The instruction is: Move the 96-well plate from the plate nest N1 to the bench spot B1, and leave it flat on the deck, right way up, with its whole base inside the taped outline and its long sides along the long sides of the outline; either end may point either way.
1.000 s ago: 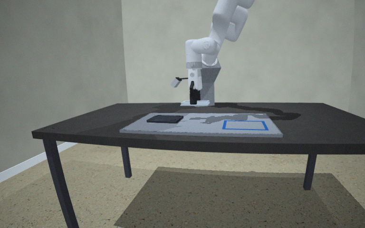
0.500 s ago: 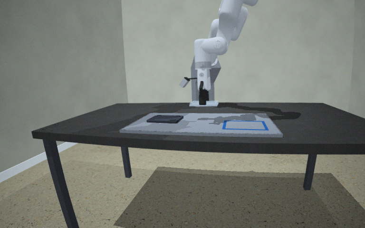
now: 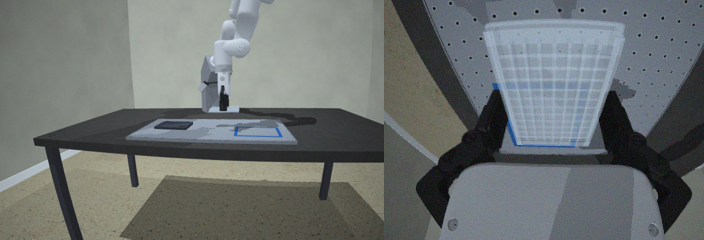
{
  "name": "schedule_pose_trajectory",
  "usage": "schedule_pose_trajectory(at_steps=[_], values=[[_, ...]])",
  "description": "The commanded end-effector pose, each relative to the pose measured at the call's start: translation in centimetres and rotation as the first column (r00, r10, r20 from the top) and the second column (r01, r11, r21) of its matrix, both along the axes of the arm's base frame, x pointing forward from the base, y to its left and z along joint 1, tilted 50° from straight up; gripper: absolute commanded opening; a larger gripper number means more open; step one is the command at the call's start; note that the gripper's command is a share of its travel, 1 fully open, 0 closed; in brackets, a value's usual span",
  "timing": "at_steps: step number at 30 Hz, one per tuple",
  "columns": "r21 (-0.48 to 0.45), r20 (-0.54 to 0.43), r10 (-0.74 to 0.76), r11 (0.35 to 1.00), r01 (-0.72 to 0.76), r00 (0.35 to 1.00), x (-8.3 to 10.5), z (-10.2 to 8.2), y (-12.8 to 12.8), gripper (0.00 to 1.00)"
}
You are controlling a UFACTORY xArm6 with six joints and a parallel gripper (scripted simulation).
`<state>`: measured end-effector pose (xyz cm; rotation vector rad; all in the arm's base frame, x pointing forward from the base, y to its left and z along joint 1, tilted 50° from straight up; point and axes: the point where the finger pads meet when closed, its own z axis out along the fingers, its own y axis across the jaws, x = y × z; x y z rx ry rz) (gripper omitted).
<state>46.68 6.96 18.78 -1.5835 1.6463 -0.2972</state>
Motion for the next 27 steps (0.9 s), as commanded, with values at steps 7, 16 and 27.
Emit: schedule_pose_trajectory(at_steps=[7, 16, 27], values=[[-0.002, -0.001, -0.001, 1.000, 0.001, 1.000, 0.0, 1.8, 3.3, 0.00], [-0.002, -0.001, -0.001, 1.000, 0.001, 1.000, 0.1, 2.8, 5.4, 0.00], [-0.001, -0.001, -0.001, 1.000, 0.001, 1.000, 0.1, 4.5, 8.7, 0.00]])
